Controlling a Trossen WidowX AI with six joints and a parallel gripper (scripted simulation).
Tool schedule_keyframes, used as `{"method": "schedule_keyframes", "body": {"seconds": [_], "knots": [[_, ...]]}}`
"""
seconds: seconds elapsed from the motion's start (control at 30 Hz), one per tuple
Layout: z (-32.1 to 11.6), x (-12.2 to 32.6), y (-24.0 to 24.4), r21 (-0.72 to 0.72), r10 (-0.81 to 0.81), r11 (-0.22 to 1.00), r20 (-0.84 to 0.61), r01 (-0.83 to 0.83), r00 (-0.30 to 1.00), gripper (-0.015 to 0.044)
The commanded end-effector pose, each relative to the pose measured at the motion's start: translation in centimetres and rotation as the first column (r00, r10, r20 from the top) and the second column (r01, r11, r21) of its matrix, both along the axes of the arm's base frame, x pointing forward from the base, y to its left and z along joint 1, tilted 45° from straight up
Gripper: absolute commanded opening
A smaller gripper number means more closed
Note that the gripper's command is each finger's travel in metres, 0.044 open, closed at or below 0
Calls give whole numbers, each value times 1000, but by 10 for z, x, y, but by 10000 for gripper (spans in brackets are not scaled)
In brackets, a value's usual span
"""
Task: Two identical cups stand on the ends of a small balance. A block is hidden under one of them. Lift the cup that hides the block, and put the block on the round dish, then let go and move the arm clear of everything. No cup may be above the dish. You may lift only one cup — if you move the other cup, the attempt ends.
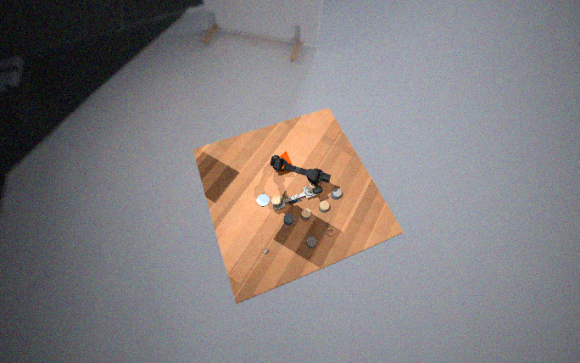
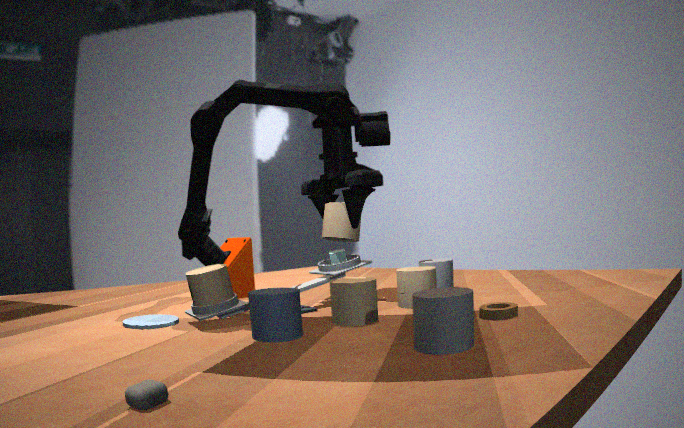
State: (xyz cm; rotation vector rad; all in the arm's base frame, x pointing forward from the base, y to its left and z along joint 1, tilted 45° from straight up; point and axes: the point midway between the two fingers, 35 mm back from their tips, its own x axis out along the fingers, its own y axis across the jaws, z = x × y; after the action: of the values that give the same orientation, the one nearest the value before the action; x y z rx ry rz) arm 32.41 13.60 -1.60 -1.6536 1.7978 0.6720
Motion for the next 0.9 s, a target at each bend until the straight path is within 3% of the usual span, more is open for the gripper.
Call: {"method": "schedule_keyframes", "body": {"seconds": [0.0,0.87], "knots": [[4,0,4,5,-6,1000,3,6,1000,0],[21,-3,17,-1,-1,1000,-1,1,1000,0]]}}
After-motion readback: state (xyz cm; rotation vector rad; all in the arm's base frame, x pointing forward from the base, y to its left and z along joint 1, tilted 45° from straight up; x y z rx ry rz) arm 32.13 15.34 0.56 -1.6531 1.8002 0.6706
